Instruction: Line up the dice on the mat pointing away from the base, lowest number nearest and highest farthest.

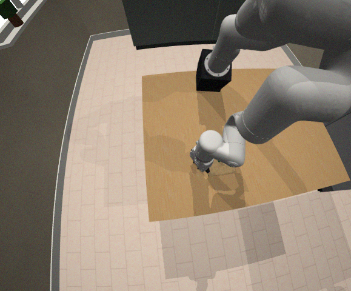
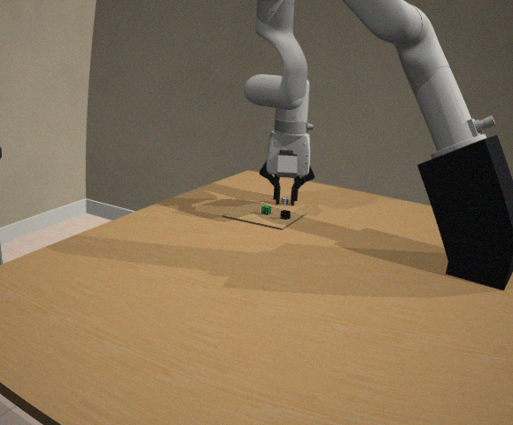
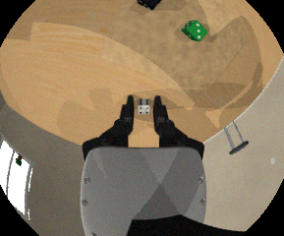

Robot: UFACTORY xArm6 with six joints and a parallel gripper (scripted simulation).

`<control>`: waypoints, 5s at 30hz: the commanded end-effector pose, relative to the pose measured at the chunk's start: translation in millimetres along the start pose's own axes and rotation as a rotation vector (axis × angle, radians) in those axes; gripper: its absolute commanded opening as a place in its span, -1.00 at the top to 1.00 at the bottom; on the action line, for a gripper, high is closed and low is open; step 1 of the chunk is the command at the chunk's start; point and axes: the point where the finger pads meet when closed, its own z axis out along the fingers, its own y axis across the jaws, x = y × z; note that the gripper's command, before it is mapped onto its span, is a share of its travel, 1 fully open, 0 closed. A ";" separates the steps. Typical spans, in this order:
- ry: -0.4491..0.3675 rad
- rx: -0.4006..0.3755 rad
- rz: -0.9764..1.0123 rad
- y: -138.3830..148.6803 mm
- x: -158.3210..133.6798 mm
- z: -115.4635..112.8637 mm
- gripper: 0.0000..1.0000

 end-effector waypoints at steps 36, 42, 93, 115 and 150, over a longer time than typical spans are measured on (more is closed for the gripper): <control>-0.002 -0.001 0.000 0.8 -0.7 -0.6 0.78; -0.002 -0.001 0.000 0.8 -0.7 -2.2 0.78; -0.002 -0.001 0.000 0.6 -0.5 -100.5 0.78; 0.009 0.000 -0.366 35.8 23.0 -101.1 0.78; -0.002 -0.001 -1.032 85.9 77.0 -105.3 0.78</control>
